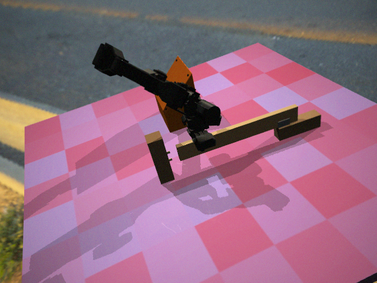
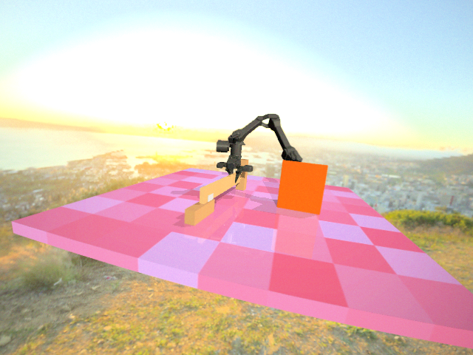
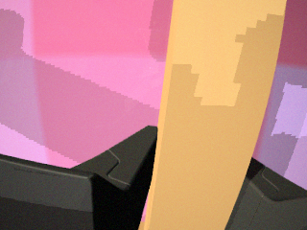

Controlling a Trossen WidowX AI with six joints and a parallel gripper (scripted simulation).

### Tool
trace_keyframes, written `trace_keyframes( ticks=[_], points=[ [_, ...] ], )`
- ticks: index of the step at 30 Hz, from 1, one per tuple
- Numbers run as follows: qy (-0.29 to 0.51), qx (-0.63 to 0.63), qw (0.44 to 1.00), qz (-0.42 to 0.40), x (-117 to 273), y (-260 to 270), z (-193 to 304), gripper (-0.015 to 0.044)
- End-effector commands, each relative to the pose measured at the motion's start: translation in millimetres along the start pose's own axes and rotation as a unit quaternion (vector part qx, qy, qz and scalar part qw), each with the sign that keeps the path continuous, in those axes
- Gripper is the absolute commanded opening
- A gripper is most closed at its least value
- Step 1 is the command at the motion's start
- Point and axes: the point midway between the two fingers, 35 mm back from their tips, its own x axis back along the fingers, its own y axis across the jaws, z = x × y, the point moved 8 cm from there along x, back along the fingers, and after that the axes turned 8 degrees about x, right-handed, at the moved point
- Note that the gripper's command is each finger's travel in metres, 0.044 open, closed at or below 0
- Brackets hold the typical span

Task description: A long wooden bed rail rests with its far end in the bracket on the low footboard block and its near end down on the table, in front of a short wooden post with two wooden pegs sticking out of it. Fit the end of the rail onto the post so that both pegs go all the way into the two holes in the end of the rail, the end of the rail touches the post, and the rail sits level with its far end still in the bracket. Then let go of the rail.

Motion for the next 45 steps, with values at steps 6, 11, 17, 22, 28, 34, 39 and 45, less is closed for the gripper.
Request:
trace_keyframes(
  ticks=[6, 11, 17, 22, 28, 34, 39, 45],
  points=[
    [-0.002, 0.001, 1.000, 0.001, -1, 0, -1, 0.0000],
    [-0.002, 0.001, 1.000, 0.001, -1, 0, 0, 0.0000],
    [-0.002, 0.001, 1.000, 0.001, 0, 0, 2, 0.0000],
    [-0.002, 0.001, 1.000, 0.001, 0, 1, 3, 0.0000],
    [-0.001, 0.001, 1.000, 0.001, 1, 1, 5, 0.0000],
    [-0.001, 0.001, 1.000, 0.001, 1, 1, 7, 0.0000],
    [-0.001, 0.001, 1.000, 0.001, 1, 1, 9, 0.0000],
    [-0.001, 0.001, 1.000, 0.001, 0, 2, 11, 0.0000]
  ],
)
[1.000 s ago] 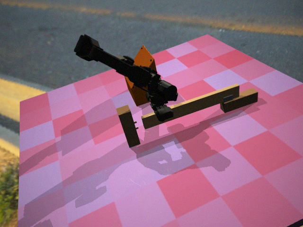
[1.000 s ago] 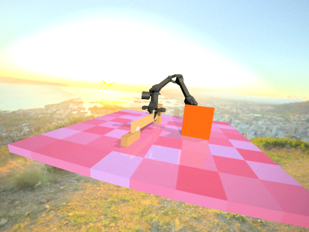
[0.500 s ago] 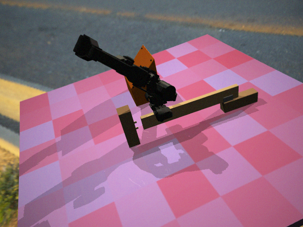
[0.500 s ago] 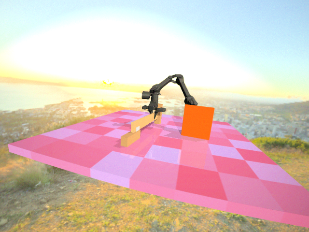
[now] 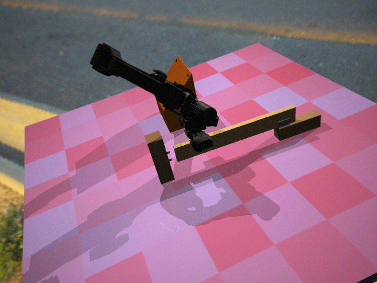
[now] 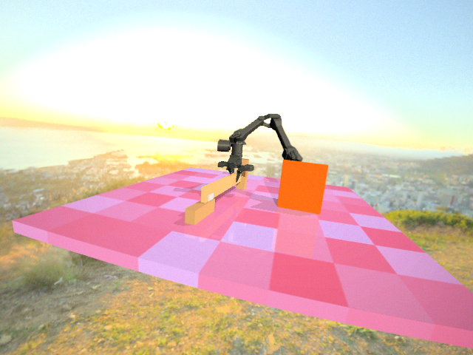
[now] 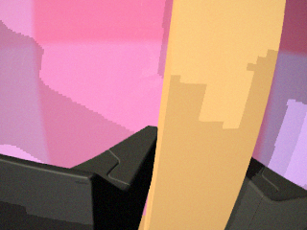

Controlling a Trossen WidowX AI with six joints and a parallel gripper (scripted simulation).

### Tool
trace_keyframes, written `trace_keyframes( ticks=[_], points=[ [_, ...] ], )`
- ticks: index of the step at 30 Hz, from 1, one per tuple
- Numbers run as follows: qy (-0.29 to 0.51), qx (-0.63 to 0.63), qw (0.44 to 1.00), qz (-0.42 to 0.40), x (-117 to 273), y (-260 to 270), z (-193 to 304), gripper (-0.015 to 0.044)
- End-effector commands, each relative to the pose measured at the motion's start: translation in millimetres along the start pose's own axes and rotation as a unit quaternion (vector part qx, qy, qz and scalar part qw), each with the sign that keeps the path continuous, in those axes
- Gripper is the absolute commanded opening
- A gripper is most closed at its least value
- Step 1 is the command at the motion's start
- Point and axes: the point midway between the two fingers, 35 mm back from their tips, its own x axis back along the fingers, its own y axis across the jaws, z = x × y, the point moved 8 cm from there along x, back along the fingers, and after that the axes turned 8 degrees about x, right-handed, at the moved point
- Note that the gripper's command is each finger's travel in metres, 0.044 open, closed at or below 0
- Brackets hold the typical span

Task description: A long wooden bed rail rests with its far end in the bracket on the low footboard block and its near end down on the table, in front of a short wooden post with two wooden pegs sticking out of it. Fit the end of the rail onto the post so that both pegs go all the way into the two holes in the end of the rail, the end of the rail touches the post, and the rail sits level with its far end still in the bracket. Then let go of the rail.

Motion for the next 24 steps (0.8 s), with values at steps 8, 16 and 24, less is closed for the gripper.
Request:
trace_keyframes(
  ticks=[8, 16, 24],
  points=[
    [0.000, 0.001, 1.000, 0.001, -0.5, 0.4, 3.6, 0.0000],
    [0.000, 0.001, 1.000, 0.001, -0.7, 0.7, 6.1, 0.0000],
    [0.000, 0.001, 1.000, 0.001, -0.1, 0.8, 8.5, 0.0000]
  ],
)
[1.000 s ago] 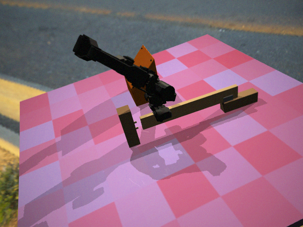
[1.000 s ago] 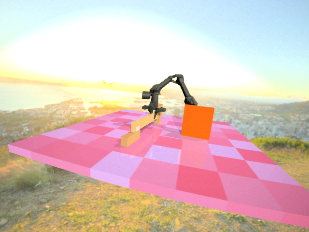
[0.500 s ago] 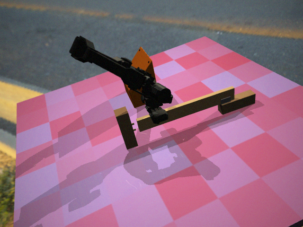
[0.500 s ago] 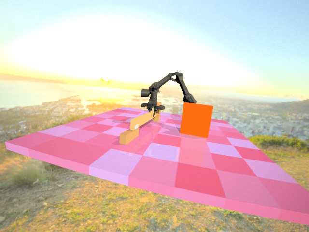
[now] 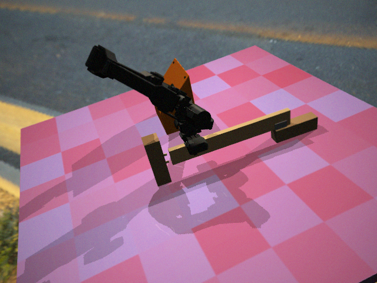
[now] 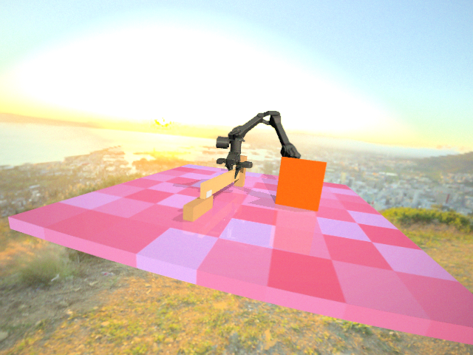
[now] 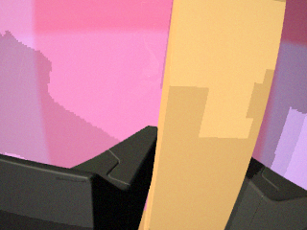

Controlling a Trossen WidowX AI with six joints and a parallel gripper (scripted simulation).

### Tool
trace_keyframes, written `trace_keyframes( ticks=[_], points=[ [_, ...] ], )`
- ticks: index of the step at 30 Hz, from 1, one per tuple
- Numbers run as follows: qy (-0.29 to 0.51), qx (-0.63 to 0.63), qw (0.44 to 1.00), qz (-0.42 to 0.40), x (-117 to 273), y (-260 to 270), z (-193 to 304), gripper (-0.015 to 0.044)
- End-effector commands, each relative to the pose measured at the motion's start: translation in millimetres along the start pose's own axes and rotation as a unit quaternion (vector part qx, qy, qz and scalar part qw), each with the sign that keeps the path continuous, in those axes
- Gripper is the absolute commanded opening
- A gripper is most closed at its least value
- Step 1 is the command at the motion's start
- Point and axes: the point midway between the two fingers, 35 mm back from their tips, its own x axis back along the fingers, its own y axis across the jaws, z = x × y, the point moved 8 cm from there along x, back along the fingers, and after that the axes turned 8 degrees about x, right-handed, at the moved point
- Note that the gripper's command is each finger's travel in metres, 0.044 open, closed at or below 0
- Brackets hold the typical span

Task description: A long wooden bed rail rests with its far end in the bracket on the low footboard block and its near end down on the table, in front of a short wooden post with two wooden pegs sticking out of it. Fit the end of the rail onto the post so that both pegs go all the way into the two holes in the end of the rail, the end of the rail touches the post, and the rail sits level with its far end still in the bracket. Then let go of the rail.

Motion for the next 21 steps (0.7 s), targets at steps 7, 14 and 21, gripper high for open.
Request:
trace_keyframes(
  ticks=[7, 14, 21],
  points=[
    [0.001, 0.001, 1.000, 0.001, 1.3, 0.2, 3.3, 0.0000],
    [0.001, 0.001, 1.000, 0.001, 1.5, 0.5, 5.6, 0.0000],
    [0.001, 0.001, 1.000, 0.001, 1.1, 1.0, 7.8, 0.0000]
  ],
)
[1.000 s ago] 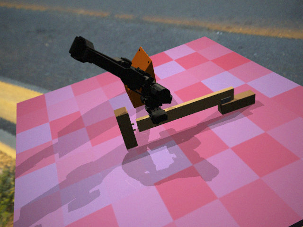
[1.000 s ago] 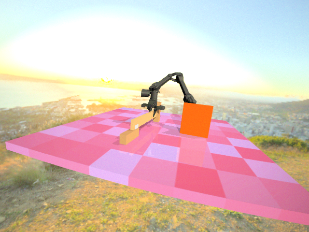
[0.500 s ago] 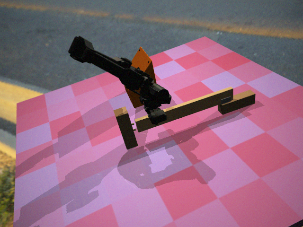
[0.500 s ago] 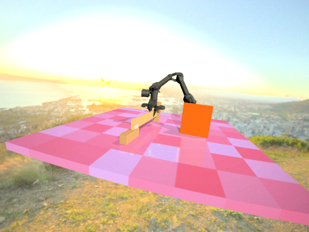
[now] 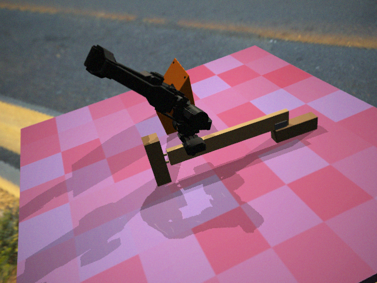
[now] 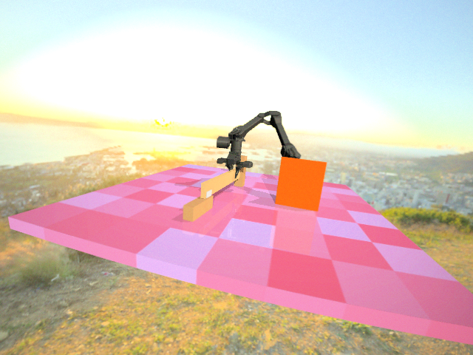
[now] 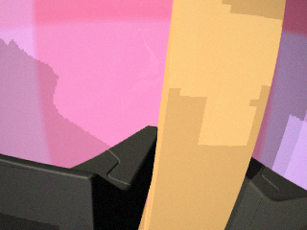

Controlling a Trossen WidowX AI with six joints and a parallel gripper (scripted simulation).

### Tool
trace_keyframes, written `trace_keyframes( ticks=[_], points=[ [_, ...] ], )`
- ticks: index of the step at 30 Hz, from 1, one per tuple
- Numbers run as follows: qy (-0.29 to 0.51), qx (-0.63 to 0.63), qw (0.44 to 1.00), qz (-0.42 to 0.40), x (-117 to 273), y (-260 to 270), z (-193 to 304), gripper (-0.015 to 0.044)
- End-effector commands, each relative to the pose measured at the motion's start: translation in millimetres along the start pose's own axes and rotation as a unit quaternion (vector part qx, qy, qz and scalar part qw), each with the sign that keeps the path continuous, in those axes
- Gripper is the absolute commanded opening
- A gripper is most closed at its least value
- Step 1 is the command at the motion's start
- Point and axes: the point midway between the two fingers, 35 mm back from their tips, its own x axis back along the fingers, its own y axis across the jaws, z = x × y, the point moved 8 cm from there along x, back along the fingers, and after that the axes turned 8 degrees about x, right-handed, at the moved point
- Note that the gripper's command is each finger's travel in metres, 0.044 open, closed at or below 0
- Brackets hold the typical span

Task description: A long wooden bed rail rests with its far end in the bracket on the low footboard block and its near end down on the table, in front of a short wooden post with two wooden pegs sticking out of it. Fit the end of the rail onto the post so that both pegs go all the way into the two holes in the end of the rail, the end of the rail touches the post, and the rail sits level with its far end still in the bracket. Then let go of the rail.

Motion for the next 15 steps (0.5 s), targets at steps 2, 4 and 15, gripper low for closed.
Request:
trace_keyframes(
  ticks=[2, 4, 15],
  points=[
    [0.000, 0.002, 1.000, 0.000, 0.2, 0.4, 1.9, 0.0000],
    [0.000, 0.002, 1.000, 0.000, 0.0, 0.6, 2.5, 0.0000],
    [0.000, 0.002, 1.000, 0.000, -0.6, 1.1, 5.9, 0.0000]
  ],
)
